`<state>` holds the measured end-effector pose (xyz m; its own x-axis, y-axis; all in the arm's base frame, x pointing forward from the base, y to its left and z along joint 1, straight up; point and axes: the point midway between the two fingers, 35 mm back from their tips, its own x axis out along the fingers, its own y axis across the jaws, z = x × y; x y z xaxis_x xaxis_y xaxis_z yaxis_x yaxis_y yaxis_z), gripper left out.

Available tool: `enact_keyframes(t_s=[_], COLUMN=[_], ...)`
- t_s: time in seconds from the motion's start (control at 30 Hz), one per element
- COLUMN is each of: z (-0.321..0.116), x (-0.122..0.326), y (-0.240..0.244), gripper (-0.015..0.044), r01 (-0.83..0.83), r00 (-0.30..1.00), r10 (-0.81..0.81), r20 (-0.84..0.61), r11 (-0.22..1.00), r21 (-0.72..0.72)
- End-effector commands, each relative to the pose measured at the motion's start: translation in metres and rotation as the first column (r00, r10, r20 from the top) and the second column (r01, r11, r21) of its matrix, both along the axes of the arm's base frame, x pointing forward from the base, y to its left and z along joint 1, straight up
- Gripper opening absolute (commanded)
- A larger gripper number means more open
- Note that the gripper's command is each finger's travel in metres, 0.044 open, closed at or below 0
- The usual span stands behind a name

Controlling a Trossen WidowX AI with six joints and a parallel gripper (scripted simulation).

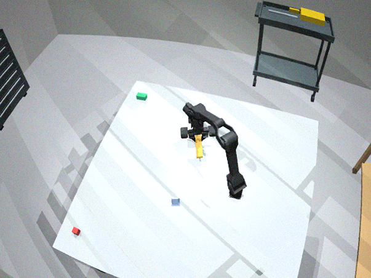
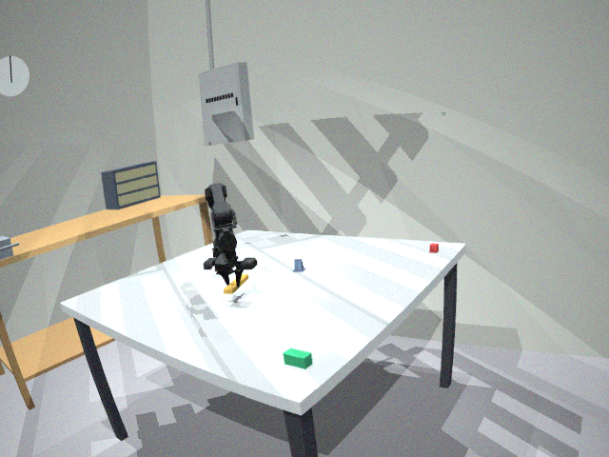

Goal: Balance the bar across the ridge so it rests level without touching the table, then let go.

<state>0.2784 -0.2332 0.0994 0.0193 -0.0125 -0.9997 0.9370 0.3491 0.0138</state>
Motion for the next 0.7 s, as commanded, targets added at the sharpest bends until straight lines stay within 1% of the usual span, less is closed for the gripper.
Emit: enact_keyframes(t_s=[0.0, 0.47, 0.67], z=[0.012, 0.048, 0.049], x=[0.0, -0.004, 0.003], y=[0.0, 0.003, 0.015], gripper=[0.0, 0.0, 0.0], r01=[-0.002, -0.003, -0.001], r00=[1.0, 1.0, 1.0], r10=[0.002, 0.003, 0.001], r20=[0.004, 0.003, 0.004], r11=[1.0, 1.0, 1.0], r21=[-0.006, -0.006, -0.005])
